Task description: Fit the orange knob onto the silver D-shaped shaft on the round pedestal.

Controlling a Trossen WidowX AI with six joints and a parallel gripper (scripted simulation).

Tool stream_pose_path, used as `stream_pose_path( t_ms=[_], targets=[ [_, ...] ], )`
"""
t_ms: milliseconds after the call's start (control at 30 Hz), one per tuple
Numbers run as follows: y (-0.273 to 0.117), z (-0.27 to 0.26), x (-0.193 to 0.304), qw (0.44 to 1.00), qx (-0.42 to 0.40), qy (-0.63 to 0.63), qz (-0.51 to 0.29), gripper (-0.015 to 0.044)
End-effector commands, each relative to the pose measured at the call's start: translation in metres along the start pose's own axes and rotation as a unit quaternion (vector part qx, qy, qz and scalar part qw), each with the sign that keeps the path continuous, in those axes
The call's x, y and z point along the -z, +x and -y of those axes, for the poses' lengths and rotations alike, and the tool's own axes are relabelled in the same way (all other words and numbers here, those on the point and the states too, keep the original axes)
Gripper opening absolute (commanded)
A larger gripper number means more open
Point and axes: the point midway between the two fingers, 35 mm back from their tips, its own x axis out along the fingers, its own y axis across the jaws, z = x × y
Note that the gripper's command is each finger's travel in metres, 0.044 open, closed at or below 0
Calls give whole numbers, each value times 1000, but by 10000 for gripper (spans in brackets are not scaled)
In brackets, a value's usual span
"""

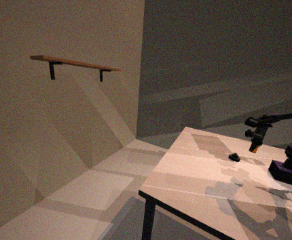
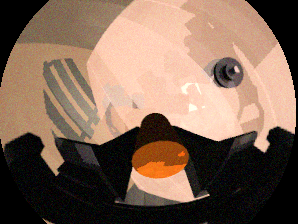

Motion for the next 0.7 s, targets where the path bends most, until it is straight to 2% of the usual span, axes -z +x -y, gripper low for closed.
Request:
stream_pose_path(
  t_ms=[0, 500, 667],
  targets=[
    [6, -1, -2, 999, 49, 0, 5, 0],
    [38, 3, -1, 972, 236, 1, 4, 0],
    [52, 8, -4, 972, 236, 1, 4, 0]
  ],
)
